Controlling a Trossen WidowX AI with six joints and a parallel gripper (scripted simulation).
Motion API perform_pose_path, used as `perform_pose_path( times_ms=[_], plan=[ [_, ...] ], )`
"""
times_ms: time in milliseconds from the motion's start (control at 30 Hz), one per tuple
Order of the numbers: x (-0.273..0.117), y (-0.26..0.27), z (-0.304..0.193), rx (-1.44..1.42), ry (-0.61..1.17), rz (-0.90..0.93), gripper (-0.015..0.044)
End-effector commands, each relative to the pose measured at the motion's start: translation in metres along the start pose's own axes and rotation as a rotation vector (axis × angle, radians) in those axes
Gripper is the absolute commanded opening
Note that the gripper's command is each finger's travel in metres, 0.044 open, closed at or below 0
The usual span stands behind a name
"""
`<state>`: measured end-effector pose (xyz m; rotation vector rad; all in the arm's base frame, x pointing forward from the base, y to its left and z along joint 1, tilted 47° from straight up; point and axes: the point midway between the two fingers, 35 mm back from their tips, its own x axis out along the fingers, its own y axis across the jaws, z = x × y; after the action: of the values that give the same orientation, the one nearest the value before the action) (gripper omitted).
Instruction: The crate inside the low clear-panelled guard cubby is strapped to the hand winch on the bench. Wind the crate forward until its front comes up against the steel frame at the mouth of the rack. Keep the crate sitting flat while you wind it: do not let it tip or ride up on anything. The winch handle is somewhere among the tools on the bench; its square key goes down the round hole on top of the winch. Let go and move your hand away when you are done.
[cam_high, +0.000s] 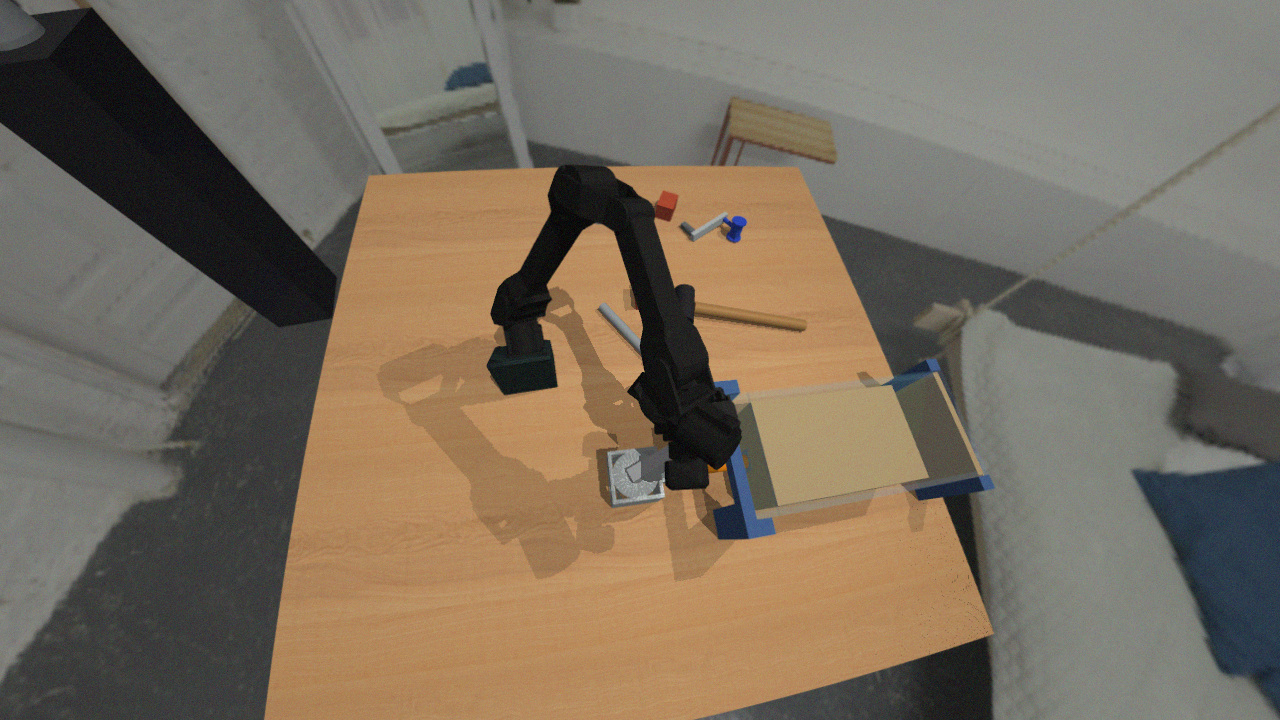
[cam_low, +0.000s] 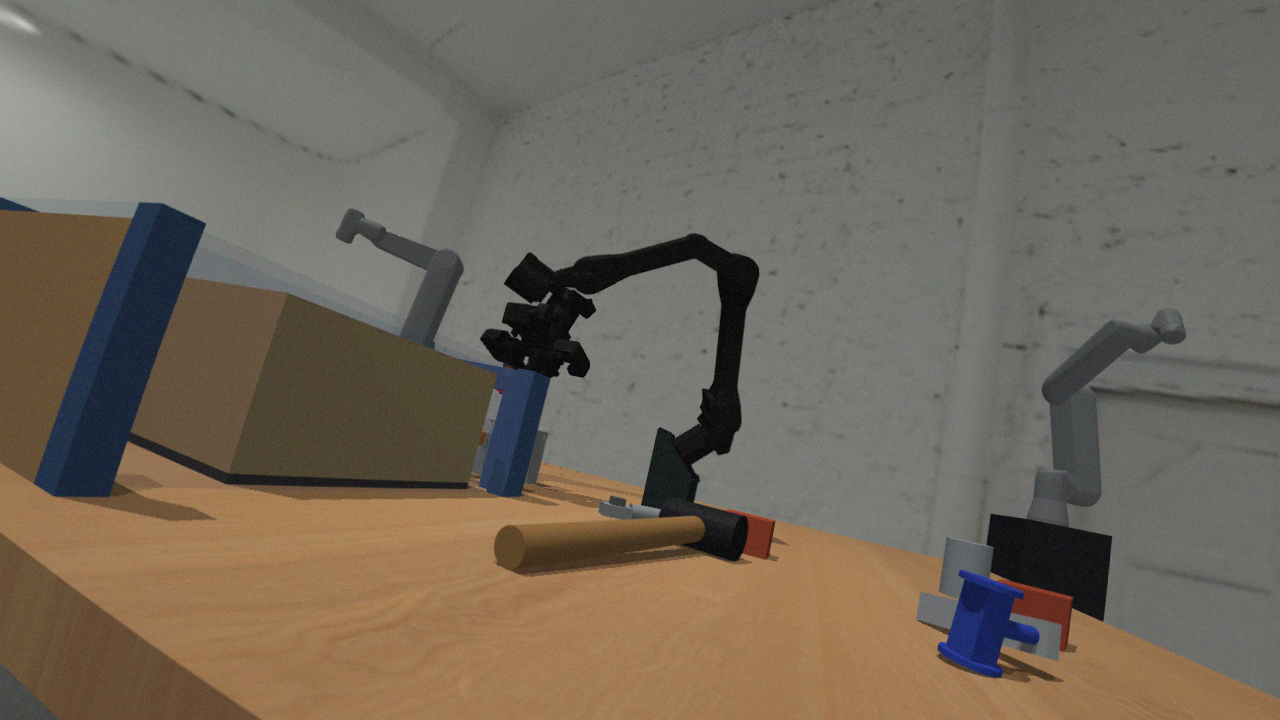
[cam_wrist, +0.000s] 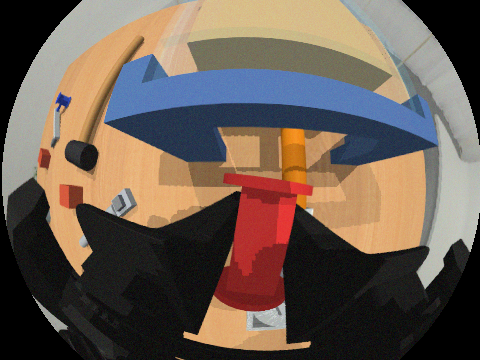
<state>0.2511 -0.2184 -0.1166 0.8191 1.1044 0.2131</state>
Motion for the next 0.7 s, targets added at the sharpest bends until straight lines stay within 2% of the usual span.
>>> perform_pose_path(
  times_ms=[0, 667],
  plan=[
    [-0.002, 0.009, -0.009, 0.025, 0.012, 0.014, 0.0000],
    [-0.011, 0.028, -0.028, 0.027, 0.014, 0.015, 0.0000]
  ],
)
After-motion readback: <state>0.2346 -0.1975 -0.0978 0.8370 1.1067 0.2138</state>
